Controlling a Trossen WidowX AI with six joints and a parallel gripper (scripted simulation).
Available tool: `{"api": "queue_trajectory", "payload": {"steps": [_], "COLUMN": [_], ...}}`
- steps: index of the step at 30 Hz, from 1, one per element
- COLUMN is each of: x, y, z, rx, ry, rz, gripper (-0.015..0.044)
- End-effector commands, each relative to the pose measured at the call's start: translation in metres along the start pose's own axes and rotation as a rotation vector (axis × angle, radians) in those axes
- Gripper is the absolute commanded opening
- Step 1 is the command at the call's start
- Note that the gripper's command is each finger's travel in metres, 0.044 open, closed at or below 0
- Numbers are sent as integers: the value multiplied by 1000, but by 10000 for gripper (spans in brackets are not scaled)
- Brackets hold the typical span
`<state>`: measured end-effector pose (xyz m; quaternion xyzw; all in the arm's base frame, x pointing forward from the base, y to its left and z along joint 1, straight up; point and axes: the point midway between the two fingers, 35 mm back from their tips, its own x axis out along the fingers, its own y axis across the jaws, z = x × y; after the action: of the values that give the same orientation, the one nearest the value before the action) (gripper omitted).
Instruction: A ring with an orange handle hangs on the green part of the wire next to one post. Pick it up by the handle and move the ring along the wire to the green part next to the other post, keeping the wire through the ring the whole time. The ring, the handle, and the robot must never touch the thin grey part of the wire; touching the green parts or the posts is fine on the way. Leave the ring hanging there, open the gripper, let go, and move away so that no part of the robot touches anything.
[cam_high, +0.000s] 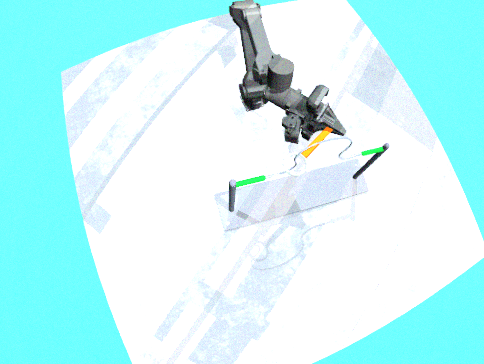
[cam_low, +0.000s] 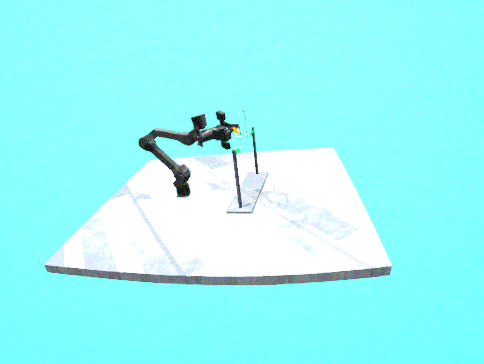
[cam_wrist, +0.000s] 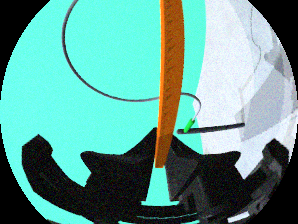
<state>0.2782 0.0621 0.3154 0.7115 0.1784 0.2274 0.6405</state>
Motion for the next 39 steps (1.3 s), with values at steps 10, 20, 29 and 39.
{"api": "queue_trajectory", "payload": {"steps": [10,20,29,39], "x": [-2,-3,-3,-3], "y": [28,33,30,24], "z": [2,3,3,3], "rx": [88,57,-17,-127], "ry": [3,4,5,4], "rz": [70,36,-33,-135], "gripper": [-150,-150,-150,-150]}}
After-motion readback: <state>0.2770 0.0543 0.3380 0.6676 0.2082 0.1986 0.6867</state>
